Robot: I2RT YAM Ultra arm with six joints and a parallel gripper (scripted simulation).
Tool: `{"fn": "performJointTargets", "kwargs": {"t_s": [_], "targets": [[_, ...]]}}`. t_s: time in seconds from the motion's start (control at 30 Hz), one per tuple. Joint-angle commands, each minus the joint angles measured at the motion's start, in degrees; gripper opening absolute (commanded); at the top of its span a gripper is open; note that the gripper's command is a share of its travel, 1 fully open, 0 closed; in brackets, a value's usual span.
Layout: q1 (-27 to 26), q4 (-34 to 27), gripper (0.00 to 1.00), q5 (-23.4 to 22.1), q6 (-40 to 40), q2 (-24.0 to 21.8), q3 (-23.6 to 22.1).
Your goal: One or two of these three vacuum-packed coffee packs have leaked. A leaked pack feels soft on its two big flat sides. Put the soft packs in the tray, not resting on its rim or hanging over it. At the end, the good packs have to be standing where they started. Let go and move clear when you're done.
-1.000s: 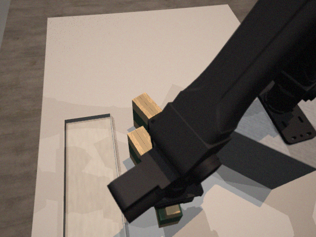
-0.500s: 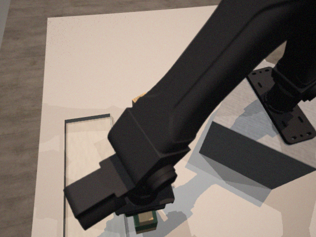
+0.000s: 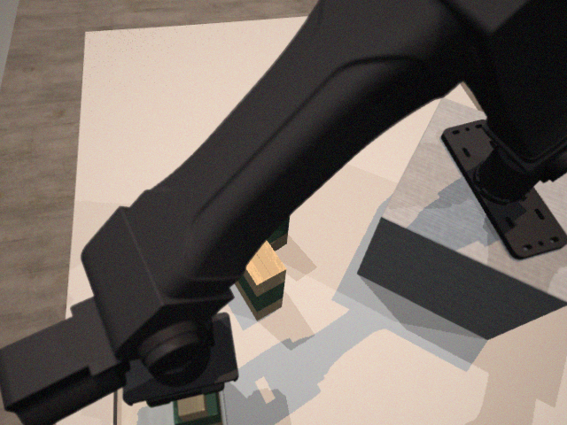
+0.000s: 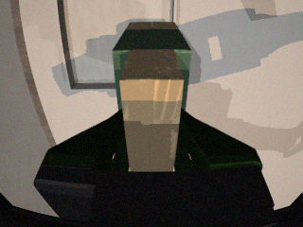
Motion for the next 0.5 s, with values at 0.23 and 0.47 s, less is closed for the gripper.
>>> {"fn": "performJointTargets", "kwargs": {"t_s": [0.23,0.47], "targets": [[-1.91,-8.67,0.22,-0.16,-2.10,6.70,14.97],[-1.91,-11.04,0.22,-0.25,-2.44,9.19,19.66]]}}
